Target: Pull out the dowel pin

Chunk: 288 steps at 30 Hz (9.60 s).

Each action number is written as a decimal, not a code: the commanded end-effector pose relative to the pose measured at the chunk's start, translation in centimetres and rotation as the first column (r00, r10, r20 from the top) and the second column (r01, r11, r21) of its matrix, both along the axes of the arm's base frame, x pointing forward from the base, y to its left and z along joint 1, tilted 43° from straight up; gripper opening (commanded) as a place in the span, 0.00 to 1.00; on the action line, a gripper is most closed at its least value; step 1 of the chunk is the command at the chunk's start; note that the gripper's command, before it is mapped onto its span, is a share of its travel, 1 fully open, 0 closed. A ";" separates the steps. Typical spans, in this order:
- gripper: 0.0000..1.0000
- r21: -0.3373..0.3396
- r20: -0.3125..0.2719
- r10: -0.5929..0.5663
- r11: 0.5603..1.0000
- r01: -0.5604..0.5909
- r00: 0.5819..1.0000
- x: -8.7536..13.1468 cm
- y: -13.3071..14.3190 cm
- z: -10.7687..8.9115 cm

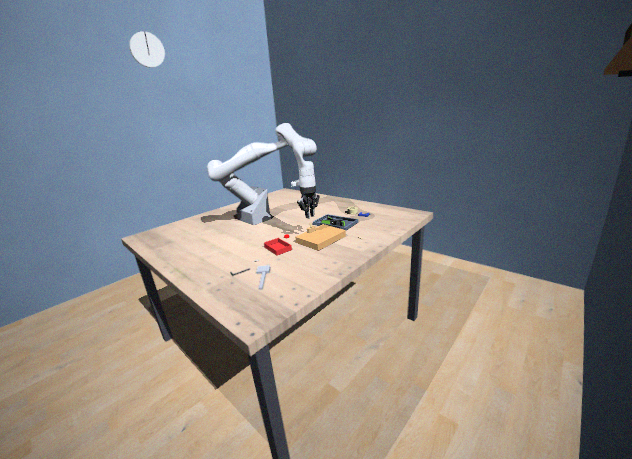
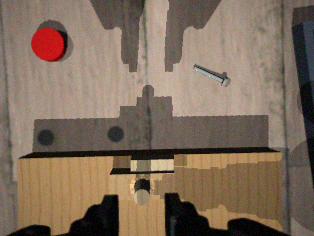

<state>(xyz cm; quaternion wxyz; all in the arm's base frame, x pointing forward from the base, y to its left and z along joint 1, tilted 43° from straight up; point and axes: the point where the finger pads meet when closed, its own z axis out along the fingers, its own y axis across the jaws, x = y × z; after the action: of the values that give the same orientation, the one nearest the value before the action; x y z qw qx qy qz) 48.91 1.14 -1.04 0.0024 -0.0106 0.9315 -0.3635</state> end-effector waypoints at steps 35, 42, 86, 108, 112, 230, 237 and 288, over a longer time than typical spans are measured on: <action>0.34 0.001 0.000 0.004 1.000 -0.004 1.000 0.0 0.3 -0.2; 0.34 0.004 -0.017 0.030 1.000 -0.030 0.999 -0.6 3.2 -3.3; 0.75 0.004 -0.092 0.103 0.995 -0.103 0.990 -6.1 12.1 -15.1; 0.75 0.004 -0.092 0.103 0.995 -0.103 0.990 -6.1 12.0 -15.1; 0.75 0.004 -0.092 0.103 0.995 -0.103 0.990 -6.1 11.9 -15.2; 0.75 0.004 -0.092 0.103 0.995 -0.103 0.990 -6.0 9.6 -17.9; 0.75 0.004 -0.092 0.103 0.995 -0.103 0.990 -6.0 9.6 -17.9; 0.75 0.004 -0.092 0.103 0.995 -0.103 0.990 -6.0 8.0 -19.6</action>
<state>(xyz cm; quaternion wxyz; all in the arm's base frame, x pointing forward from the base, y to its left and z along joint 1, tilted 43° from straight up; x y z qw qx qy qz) 42.91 9.18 -20.53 -0.0226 -0.0748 0.9284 -0.3632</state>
